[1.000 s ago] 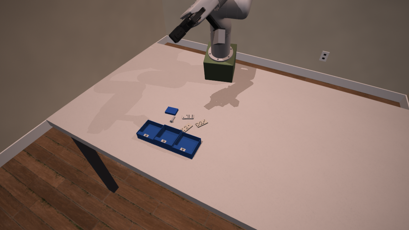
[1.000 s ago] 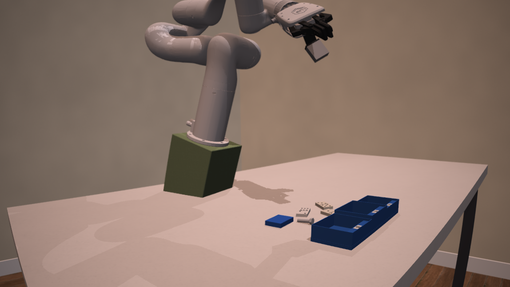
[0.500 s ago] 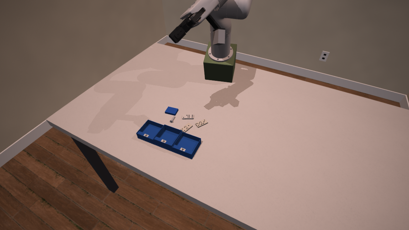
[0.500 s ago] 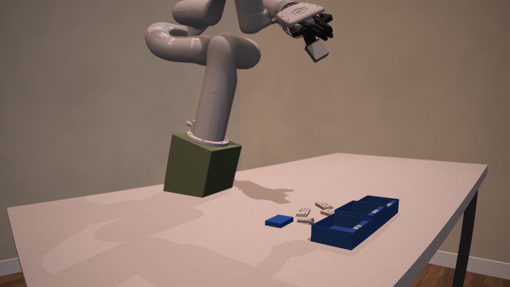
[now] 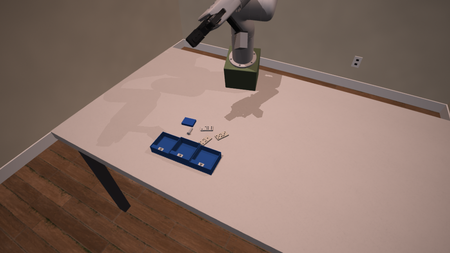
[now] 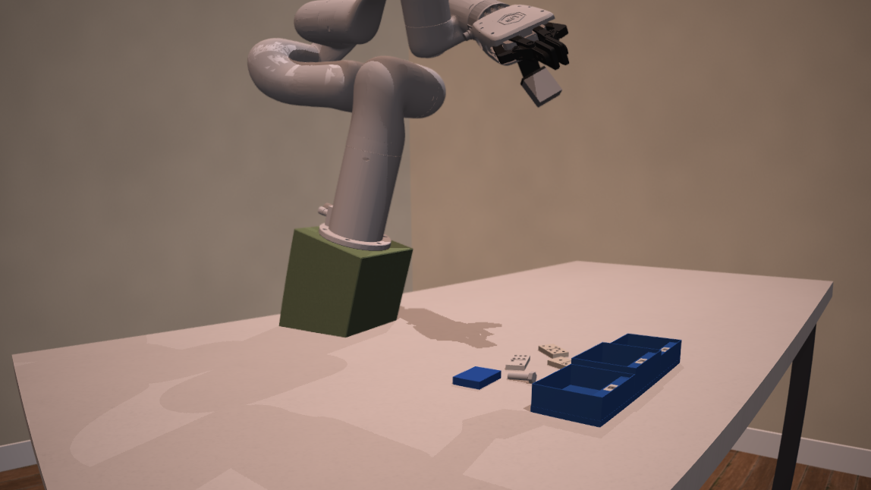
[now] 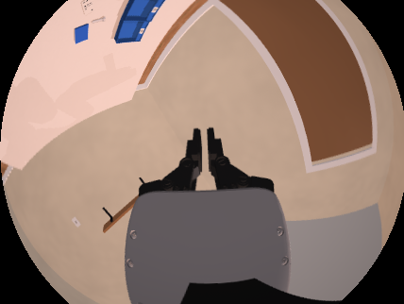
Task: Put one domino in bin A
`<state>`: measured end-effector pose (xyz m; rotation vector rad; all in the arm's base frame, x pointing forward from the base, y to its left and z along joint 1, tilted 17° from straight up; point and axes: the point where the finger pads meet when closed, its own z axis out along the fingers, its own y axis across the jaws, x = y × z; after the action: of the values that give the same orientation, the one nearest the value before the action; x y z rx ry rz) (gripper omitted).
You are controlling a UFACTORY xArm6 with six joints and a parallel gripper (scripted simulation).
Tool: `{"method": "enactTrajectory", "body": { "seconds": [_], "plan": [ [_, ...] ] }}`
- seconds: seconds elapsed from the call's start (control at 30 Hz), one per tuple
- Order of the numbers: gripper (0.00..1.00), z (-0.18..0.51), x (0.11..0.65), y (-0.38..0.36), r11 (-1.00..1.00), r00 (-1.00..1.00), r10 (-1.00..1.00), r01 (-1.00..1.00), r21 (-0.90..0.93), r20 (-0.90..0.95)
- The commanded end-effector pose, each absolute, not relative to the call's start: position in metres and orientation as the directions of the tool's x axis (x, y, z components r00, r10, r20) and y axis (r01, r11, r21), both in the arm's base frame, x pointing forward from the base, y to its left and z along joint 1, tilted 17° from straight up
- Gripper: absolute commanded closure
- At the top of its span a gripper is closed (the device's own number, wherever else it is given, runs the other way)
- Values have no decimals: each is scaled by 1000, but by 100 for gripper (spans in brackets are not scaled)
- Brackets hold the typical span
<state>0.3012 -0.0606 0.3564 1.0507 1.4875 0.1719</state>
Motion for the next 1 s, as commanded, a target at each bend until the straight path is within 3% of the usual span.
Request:
{"method": "enactTrajectory", "body": {
  "seconds": [0.0, 0.57, 0.77, 0.97],
  "plan": [
    [93, 311, 316, -59, 580, 162, 677, 484, 656, -718],
    [93, 311, 316, -59, 580, 162, 677, 484, 656, -718],
    [93, 306, 314, -61, 449, 182, 770, 525, 723, -611],
    [93, 306, 314, -61, 449, 182, 770, 524, 723, -611]
  ]
}}
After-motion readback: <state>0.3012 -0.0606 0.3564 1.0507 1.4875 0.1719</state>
